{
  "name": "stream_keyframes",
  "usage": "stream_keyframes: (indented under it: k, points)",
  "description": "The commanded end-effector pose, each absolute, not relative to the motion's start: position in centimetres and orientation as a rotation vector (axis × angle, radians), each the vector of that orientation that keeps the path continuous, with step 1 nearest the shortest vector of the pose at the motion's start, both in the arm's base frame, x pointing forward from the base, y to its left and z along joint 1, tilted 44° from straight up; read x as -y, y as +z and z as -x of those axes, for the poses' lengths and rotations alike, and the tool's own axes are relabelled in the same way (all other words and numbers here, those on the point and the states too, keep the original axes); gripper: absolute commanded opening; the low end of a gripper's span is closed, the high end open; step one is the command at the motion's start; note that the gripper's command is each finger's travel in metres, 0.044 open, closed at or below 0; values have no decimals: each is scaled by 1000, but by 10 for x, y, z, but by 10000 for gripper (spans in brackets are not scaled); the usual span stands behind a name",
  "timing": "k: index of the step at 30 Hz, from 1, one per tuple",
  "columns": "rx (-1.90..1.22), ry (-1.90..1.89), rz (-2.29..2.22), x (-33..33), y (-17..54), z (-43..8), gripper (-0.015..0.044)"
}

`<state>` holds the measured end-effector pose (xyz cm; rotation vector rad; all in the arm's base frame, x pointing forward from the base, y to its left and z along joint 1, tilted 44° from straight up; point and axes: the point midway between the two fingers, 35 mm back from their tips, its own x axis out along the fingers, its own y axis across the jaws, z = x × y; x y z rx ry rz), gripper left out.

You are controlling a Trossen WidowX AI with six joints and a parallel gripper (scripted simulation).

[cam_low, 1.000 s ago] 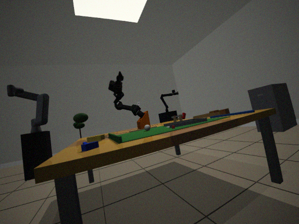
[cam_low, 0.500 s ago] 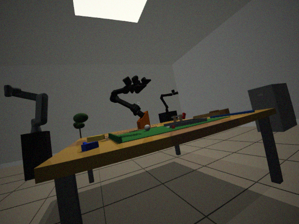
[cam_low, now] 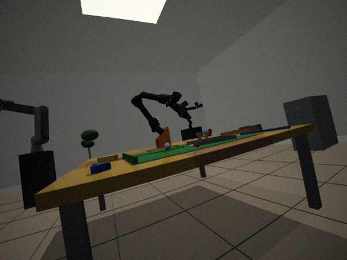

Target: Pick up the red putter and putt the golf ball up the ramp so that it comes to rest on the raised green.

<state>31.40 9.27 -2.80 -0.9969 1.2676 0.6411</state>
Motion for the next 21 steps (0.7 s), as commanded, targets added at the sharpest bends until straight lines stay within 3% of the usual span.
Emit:
stream_keyframes:
  k: [1, 5, 21]
  points:
    - [-1506, 895, 1295, -83, -78, -271, 440]
    - [-1661, 1112, 1490, -72, -103, -240, 440]
    - [-1668, 1122, 1500, -62, -125, -239, 440]
